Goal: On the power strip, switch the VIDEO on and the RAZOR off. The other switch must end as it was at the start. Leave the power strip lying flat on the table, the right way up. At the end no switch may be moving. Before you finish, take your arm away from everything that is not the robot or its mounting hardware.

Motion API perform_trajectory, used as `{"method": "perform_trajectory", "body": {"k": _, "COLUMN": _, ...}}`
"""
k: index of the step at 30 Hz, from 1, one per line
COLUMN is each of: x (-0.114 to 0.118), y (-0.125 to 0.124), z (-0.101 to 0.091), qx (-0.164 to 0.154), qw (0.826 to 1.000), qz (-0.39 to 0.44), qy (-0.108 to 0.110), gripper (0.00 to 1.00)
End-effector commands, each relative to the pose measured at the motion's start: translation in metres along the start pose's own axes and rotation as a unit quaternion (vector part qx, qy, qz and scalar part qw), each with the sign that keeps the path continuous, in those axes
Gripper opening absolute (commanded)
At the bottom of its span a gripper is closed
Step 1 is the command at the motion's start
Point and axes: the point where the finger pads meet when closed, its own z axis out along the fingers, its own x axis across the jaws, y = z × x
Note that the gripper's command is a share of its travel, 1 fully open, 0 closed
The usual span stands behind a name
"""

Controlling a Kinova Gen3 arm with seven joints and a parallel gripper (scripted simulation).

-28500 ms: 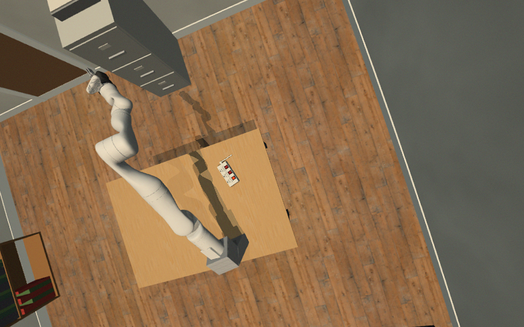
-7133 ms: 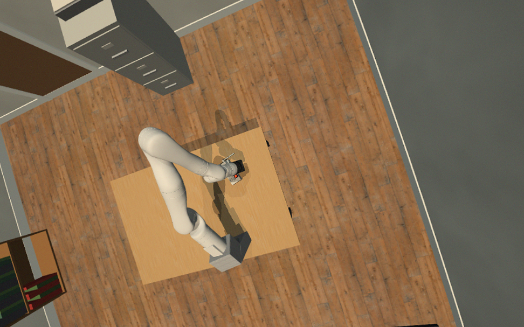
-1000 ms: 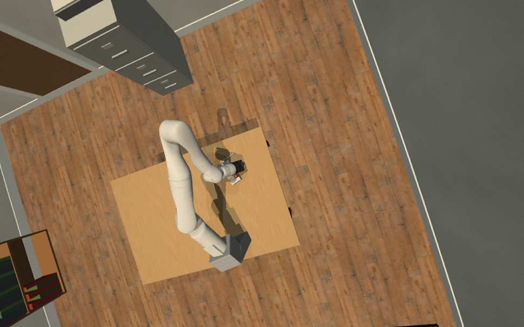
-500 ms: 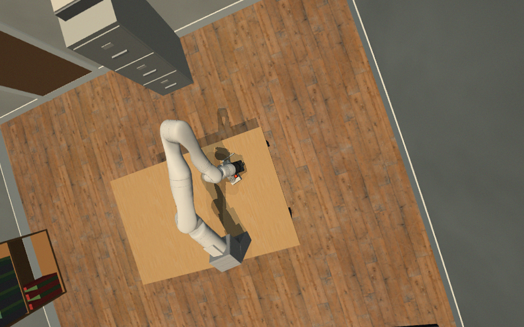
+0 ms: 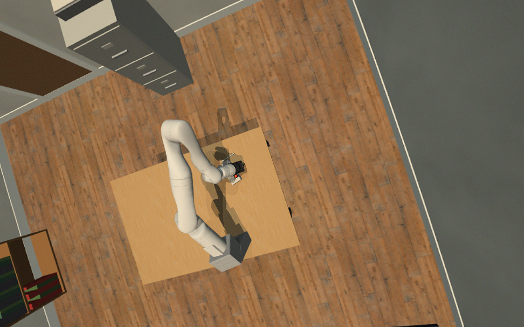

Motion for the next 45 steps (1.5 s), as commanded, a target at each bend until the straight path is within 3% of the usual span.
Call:
{"method": "perform_trajectory", "body": {"k": 1, "x": -0.003, "y": -0.0013, "z": -0.0005, "qx": 0.0, "qw": 1.0, "qz": -0.004, "qy": -0.002, "gripper": 0.0}}
{"method": "perform_trajectory", "body": {"k": 45, "x": -0.0108, "y": -0.0036, "z": 0.0063, "qx": -0.016, "qw": 1.0, "qz": -0.012, "qy": -0.01, "gripper": 0.0}}
